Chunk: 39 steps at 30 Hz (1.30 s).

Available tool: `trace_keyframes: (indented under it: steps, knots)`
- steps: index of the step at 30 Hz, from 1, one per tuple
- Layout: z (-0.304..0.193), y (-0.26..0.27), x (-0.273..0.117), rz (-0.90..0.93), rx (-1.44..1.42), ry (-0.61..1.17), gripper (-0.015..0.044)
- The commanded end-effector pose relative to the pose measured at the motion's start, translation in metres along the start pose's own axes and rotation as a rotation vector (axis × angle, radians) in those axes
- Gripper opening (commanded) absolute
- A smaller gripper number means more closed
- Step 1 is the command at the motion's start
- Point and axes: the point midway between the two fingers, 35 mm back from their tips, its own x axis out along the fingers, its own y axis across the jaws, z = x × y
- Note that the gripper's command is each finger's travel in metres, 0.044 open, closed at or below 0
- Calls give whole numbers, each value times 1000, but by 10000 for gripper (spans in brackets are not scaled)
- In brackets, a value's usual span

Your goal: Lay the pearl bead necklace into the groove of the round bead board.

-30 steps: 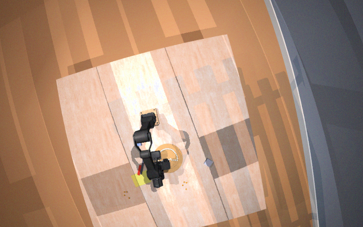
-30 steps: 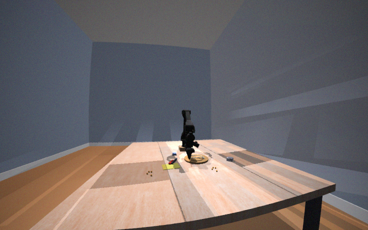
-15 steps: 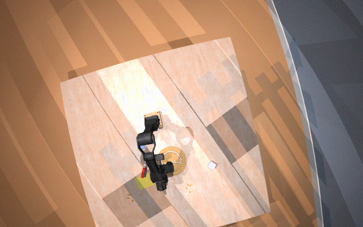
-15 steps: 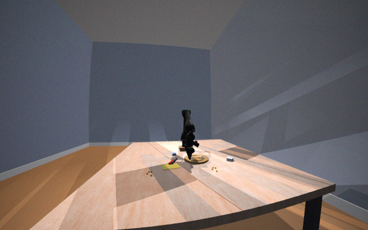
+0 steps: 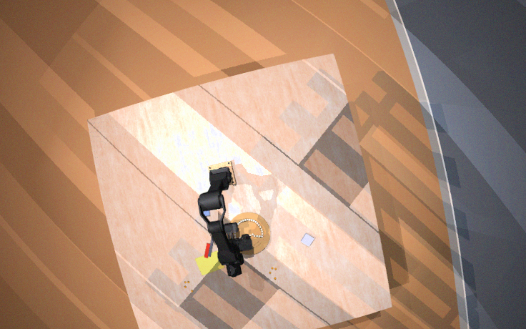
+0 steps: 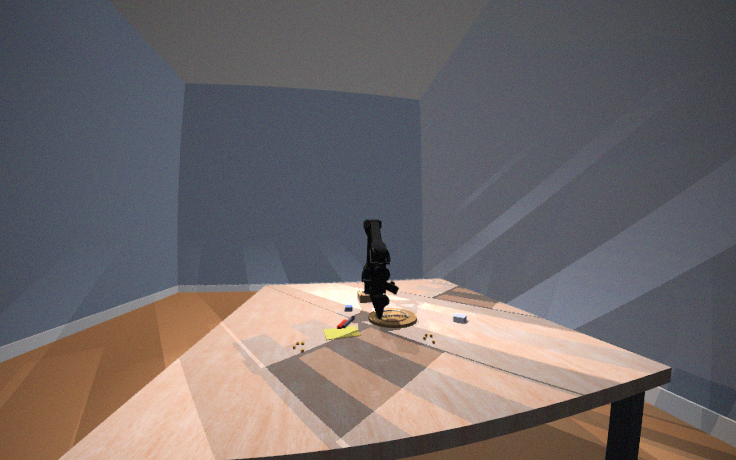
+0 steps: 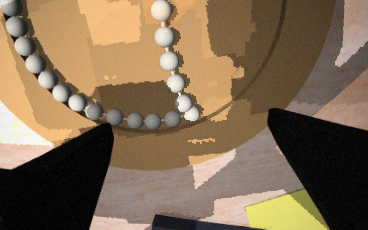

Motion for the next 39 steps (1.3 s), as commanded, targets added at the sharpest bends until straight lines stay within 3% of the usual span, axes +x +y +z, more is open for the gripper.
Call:
trace_keyframes:
  steps: [1,10,16,39]
  knots:
    - [10,-2,-3,1,22,-1,361]
    - [78,-4,-23,1,178,-6,125]
    - [113,1,-33,2,256,-9,120]
    - [113,-1,-9,-3,253,-11,120]
